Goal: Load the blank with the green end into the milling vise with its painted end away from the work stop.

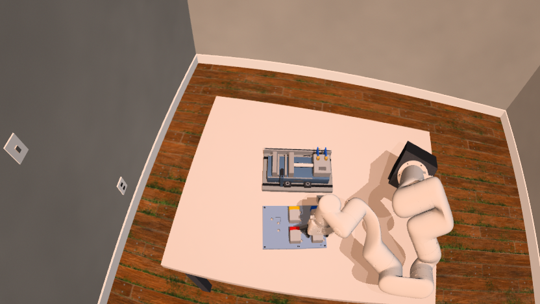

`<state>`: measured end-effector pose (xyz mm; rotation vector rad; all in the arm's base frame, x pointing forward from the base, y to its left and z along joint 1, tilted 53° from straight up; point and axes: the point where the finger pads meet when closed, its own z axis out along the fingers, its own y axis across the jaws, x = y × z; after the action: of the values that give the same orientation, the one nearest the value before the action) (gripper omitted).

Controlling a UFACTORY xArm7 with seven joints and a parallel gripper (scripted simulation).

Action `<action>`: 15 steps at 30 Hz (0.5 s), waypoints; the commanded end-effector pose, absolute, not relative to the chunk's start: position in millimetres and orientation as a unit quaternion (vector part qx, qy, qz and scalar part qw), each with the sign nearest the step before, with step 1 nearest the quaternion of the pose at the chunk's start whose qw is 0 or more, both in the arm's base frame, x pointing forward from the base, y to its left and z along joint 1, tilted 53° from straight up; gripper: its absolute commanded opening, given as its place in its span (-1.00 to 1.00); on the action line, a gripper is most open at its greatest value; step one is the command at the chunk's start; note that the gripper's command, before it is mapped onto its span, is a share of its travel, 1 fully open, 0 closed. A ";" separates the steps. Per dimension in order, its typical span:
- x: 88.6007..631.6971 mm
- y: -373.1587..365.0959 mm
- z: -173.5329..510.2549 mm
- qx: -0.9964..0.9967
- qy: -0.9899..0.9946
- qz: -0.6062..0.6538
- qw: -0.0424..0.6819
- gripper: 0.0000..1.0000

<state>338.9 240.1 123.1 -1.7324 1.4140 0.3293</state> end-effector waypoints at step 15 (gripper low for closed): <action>338.8 238.4 124.4 -0.692 0.566 0.131 0.427 0.52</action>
<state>338.7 239.5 123.5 -1.7321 1.4142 0.3290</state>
